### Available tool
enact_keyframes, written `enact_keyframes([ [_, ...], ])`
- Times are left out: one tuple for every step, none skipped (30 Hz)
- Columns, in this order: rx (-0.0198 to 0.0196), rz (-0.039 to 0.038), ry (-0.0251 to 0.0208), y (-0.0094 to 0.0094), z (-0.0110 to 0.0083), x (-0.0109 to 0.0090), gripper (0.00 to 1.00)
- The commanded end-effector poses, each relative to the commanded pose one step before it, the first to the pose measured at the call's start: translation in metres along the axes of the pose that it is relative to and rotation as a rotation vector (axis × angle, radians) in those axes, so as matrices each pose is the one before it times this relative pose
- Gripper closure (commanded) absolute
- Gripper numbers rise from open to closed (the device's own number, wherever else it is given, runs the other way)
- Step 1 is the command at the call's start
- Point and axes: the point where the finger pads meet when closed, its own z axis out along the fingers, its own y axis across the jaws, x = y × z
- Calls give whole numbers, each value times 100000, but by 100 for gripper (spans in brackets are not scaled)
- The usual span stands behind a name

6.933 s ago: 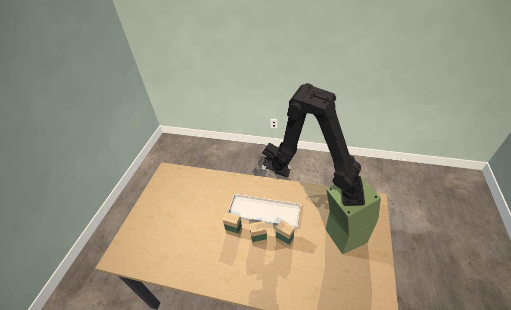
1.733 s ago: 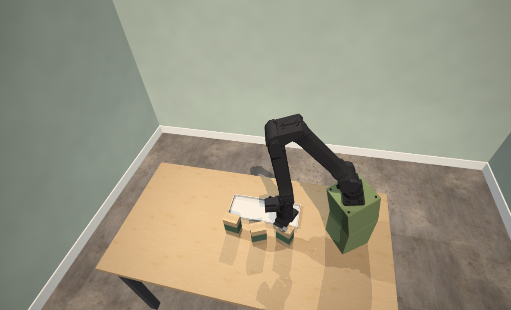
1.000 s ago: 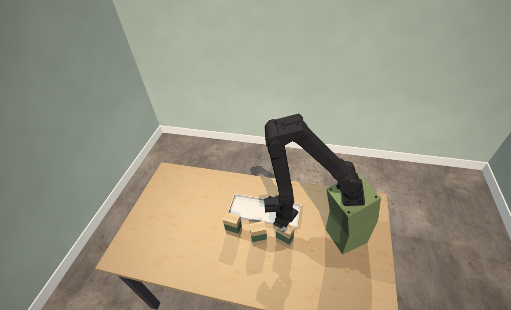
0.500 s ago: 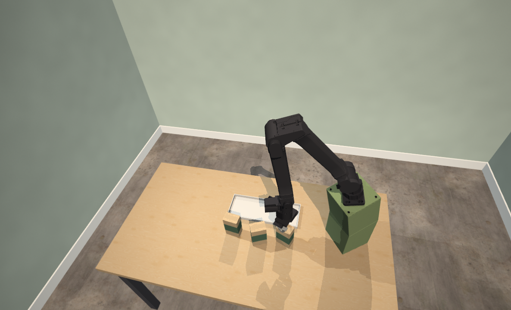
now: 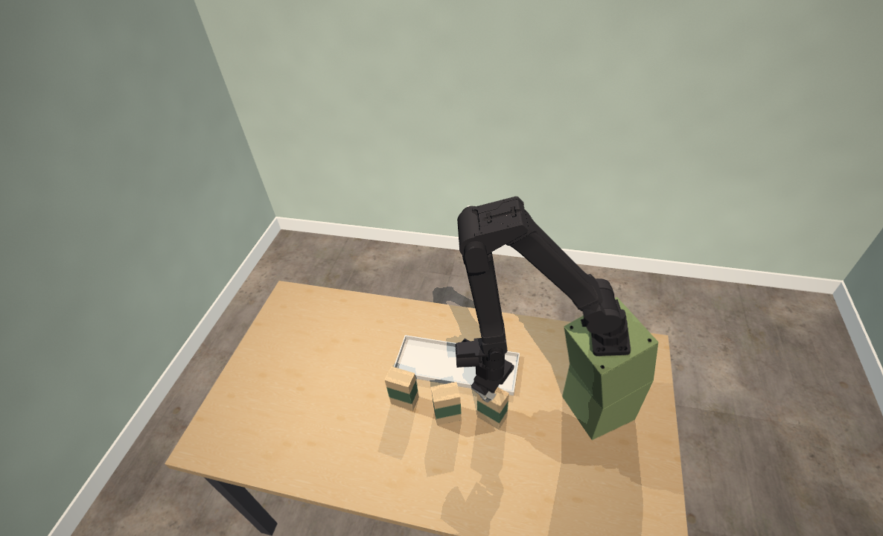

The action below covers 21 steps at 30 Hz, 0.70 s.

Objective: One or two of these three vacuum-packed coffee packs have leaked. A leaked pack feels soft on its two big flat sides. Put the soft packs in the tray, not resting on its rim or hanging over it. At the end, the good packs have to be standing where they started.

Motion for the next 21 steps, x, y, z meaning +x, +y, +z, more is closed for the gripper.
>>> enact_keyframes([
  [-781, -365, -1437, 759, -282, -540, 21],
  [96, 12, 133, -46, 105, 59, 21],
  [206, 27, 285, -104, 189, 134, 21],
  [320, 42, 442, -162, 293, 209, 21],
  [-140, -24, -155, 6, 182, 18, 21],
  [-24, -32, -2, 27, 87, 18, 21],
  [-5, -34, 14, 16, 106, 18, 21],
  [0, 31, 4, -3, 125, 4, 21],
  [2, 30, 3, -2, 146, 3, 21],
  [2, 19, 3, -3, 165, 4, 21],
  [3, 26, 3, -4, 184, 6, 21],
  [3, 32, 3, -3, 201, 5, 21],
  [3, 29, 4, -4, 215, 6, 21],
  [3, 23, 4, -4, 228, 6, 21],
  [0, 0, 0, 0, 0, 0, 21],
  [0, 0, 0, 0, 0, 0, 21],
  [-1, -319, 7, -4, 237, 7, 21],
  [10, 230, -1, -5, 245, 5, 21],
  [3, 107, 4, -5, 249, 7, 21],
  [2, -2, 5, -4, 250, 6, 21],
  [3, -15, 4, -5, 248, 7, 21],
])
